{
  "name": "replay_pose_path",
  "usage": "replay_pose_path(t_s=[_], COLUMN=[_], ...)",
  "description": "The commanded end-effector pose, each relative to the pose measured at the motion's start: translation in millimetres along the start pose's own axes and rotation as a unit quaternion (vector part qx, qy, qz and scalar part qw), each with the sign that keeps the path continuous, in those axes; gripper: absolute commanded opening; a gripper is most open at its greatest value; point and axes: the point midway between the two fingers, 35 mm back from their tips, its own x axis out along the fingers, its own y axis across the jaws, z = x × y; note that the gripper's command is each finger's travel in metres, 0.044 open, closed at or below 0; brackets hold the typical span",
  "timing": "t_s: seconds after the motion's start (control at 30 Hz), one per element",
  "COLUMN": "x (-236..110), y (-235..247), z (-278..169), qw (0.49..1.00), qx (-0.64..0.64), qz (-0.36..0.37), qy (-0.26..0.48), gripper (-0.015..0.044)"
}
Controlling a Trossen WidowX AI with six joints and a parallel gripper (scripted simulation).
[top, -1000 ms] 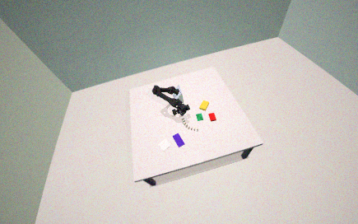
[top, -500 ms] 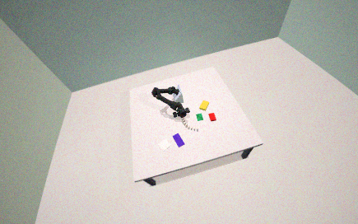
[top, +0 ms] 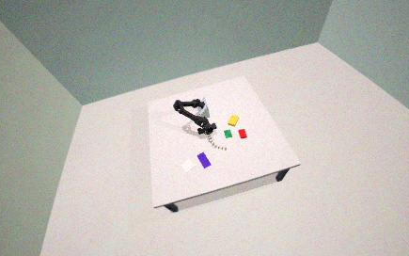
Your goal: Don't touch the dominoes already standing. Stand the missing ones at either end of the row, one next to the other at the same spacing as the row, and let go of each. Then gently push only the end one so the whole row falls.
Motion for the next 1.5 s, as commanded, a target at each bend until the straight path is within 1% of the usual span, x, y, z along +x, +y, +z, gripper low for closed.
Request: replay_pose_path(t_s=[0.0, 0.1, 0.13, 0.23, 0.3, 0.43, 0.57, 0.63, 0.9, 0.97, 1.07, 1.23, 1.3, 1.47], x=[1, 1, 1, -1, -20, -88, -124, -130, -129, -119, -95, -59, -55, -55], y=[0, 0, 0, 0, 2, 4, 2, 1, 0, -12, -37, -70, -74, -74], z=[-2, -2, -2, -1, 3, 7, 2, 1, 0, -6, -23, -60, -66, -66], qw=[1.000, 1.000, 1.000, 1.000, 1.000, 1.000, 1.000, 1.000, 1.000, 0.998, 0.985, 0.934, 0.925, 0.925], qx=[-0.004, -0.004, -0.004, -0.003, -0.003, -0.002, -0.001, -0.001, 0.005, 0.055, 0.173, 0.358, 0.381, 0.381], qz=[-0.002, -0.002, -0.002, -0.002, 0.002, 0.006, 0.004, 0.003, 0.003, 0.005, 0.006, -0.002, -0.004, -0.004], qy=[0.002, 0.002, 0.002, 0.002, 0.000, -0.001, 0.000, 0.000, 0.000, 0.000, 0.001, 0.002, 0.002, 0.002], gripper=[0.0343, 0.0422, 0.0440, 0.0440, 0.0440, 0.0440, 0.0440, 0.0440, 0.0440, 0.0440, 0.0440, 0.0440, 0.0440, 0.0440])
